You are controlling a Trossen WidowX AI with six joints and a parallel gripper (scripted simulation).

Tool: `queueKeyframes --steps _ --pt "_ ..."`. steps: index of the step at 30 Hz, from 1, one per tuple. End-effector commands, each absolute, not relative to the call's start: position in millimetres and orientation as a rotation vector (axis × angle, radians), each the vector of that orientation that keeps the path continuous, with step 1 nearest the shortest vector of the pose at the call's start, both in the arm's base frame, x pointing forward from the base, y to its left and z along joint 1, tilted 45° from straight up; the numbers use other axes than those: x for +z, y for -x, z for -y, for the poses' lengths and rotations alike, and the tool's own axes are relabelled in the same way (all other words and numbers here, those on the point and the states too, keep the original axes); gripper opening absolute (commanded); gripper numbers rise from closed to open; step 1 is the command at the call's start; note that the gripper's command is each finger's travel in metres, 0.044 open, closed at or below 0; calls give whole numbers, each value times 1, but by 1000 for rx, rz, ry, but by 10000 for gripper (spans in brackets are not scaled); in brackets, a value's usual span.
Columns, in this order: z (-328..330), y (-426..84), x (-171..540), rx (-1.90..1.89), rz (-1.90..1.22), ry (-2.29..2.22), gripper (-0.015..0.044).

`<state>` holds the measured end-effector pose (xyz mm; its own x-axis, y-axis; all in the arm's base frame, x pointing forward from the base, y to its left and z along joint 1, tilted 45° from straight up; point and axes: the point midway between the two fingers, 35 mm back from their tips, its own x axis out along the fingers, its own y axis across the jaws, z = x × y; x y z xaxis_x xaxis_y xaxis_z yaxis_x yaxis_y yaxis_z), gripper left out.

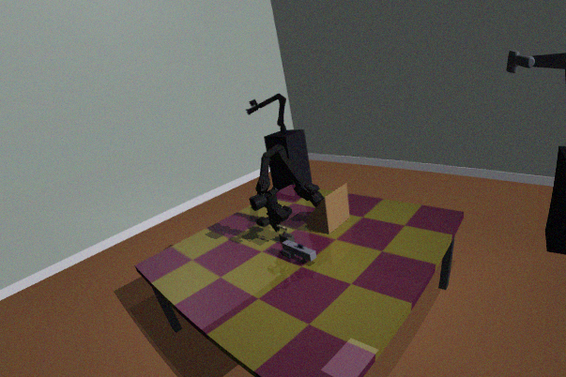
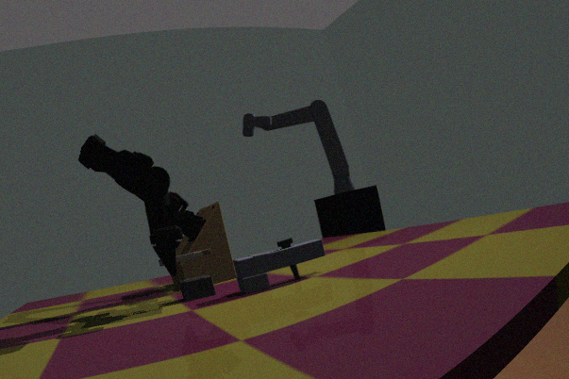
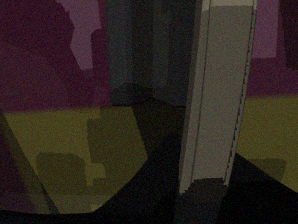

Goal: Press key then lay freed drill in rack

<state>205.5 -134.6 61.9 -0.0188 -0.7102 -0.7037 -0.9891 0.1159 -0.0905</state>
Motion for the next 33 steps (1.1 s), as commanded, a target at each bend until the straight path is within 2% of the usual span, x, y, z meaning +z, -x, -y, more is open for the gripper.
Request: queueKeyframes --steps 1,33 --pt "135 -198 63 588 -1786 1657 0" --pt "162 -188 41 588 -1788 1658 0"
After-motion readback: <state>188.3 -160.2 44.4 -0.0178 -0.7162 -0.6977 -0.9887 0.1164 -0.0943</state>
